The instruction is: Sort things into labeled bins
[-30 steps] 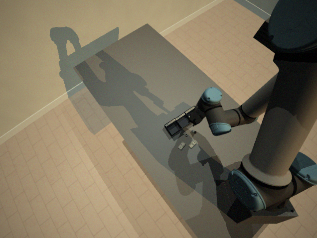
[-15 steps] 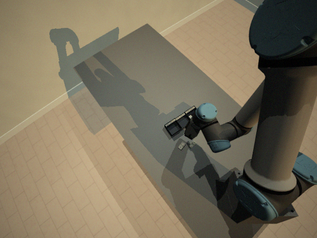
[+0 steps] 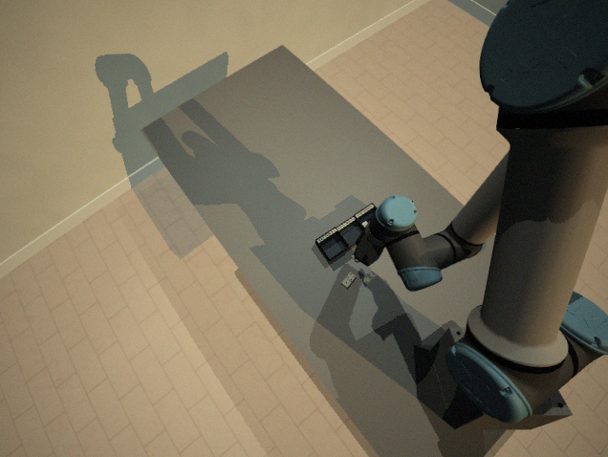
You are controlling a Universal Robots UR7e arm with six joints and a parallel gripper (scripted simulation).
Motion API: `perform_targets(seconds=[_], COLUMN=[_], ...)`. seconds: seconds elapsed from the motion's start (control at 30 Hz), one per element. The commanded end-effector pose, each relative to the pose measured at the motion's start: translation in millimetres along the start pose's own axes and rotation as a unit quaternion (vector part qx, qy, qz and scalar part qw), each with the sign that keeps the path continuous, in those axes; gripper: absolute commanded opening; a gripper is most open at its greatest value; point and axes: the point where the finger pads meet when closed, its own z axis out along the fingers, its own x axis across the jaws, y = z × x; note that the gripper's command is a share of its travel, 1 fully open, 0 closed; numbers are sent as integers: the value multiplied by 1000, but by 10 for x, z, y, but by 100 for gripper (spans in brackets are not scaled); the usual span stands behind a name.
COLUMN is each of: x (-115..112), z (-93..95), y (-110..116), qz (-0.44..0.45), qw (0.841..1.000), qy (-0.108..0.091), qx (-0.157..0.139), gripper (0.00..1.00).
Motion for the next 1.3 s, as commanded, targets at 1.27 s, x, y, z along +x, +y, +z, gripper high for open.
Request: perform_targets(seconds=[1.27], x=[9], z=[574], y=[32], qz=[0], qw=[1000], qy=[0], qx=[0], gripper=[64])
